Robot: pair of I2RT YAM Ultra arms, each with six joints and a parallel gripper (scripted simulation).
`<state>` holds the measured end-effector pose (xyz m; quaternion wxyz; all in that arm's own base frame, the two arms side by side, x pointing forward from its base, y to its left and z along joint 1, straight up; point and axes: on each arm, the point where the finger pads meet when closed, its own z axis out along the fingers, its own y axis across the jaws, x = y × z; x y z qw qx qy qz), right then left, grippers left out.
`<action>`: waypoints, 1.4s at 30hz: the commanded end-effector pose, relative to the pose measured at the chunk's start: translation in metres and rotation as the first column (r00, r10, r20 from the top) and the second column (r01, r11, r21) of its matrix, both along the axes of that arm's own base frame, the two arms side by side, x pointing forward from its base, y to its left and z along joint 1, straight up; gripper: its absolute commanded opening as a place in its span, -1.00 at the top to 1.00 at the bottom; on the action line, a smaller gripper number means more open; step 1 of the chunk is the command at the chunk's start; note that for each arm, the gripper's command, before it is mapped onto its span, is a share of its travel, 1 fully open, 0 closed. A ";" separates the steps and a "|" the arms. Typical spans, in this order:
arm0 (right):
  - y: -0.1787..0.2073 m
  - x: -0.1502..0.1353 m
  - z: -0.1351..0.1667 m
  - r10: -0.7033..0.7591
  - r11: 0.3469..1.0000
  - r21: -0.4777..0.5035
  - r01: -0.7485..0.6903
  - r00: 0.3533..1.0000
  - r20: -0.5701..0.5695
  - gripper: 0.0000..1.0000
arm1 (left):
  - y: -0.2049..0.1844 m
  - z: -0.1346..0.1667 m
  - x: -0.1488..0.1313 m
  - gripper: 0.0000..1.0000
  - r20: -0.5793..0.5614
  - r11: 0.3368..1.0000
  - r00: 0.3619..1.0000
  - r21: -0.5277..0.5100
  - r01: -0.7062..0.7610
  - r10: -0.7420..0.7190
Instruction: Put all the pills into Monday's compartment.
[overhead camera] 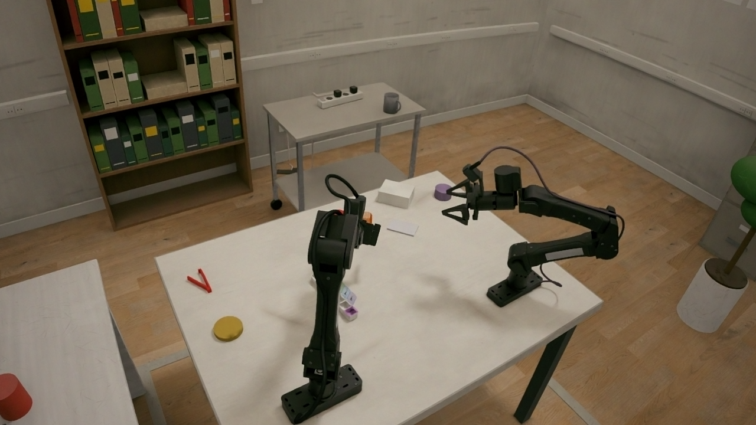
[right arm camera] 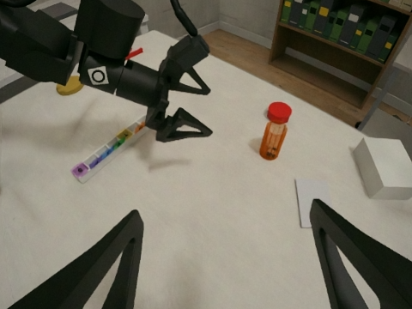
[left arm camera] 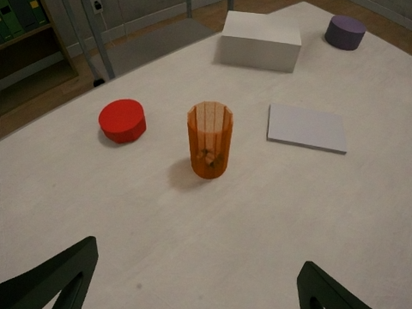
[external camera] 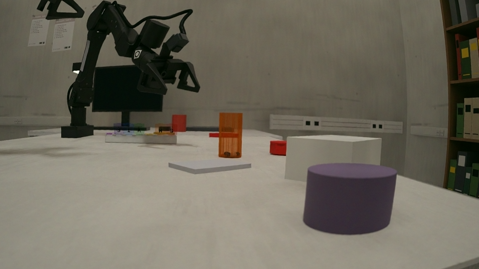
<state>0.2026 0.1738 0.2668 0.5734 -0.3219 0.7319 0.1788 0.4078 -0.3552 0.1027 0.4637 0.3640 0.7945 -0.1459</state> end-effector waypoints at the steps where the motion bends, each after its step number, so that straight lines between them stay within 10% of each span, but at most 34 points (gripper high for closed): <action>1: -0.002 -0.001 0.005 -0.002 1.000 0.010 0.002 1.000 0.015 -1.00 | -0.006 0.023 0.008 -1.00 0.045 0.999 0.999 -0.034 0.010 -0.008; 7: -0.002 -0.001 0.005 -0.002 1.000 0.010 0.002 1.000 0.015 -1.00 | -0.007 0.028 0.016 -0.30 0.085 0.995 0.994 -0.082 -0.063 0.070; 19: -0.002 -0.001 0.005 -0.002 1.000 0.010 0.002 1.000 0.015 -1.00 | -0.047 -0.014 0.035 -0.30 0.177 0.855 0.858 -0.310 -0.417 0.483; 42: -0.002 -0.001 0.005 -0.002 1.000 0.010 0.002 1.000 0.015 -1.00 | -0.084 -0.055 0.040 -0.30 0.185 0.789 0.792 -0.365 -0.494 0.582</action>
